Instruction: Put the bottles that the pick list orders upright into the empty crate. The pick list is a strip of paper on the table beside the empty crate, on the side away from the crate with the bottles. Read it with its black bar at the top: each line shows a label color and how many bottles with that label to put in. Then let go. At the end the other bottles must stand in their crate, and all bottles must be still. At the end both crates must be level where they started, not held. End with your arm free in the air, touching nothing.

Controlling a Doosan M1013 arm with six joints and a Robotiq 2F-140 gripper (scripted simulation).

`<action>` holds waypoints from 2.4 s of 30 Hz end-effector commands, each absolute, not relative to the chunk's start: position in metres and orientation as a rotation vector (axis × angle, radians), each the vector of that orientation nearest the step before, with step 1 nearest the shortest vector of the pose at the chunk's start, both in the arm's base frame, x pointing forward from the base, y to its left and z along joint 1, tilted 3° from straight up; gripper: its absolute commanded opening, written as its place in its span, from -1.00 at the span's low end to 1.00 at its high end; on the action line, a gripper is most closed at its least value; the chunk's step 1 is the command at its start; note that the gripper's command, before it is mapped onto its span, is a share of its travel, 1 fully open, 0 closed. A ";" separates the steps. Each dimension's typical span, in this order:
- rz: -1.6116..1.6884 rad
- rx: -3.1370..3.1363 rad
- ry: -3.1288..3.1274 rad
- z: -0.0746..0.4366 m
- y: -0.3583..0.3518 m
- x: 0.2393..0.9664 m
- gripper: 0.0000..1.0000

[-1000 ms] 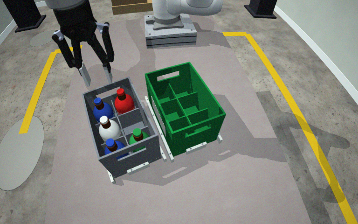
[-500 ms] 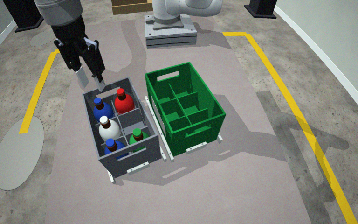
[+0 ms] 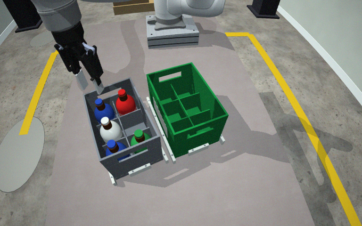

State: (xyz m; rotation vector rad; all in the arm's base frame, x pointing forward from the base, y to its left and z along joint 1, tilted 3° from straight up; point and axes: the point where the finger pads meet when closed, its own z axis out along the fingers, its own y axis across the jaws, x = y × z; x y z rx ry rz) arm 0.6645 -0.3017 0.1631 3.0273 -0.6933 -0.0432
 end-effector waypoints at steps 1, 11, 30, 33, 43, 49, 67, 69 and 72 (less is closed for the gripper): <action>-0.043 3.027 -0.693 0.160 -0.302 0.664 -0.24; -0.043 3.027 -0.693 0.149 -0.302 0.664 -0.24; -0.043 3.027 -0.693 0.126 -0.303 0.663 -0.24; -0.043 3.027 -0.693 0.122 -0.303 0.663 -0.24; -0.043 3.027 -0.693 0.112 -0.303 0.663 -0.24; -0.043 3.027 -0.693 0.104 -0.303 0.662 -0.24; -0.043 3.027 -0.693 0.082 -0.304 0.662 -0.24; -0.043 3.027 -0.693 0.080 -0.304 0.662 -0.24; -0.043 3.027 -0.693 0.078 -0.304 0.662 -0.24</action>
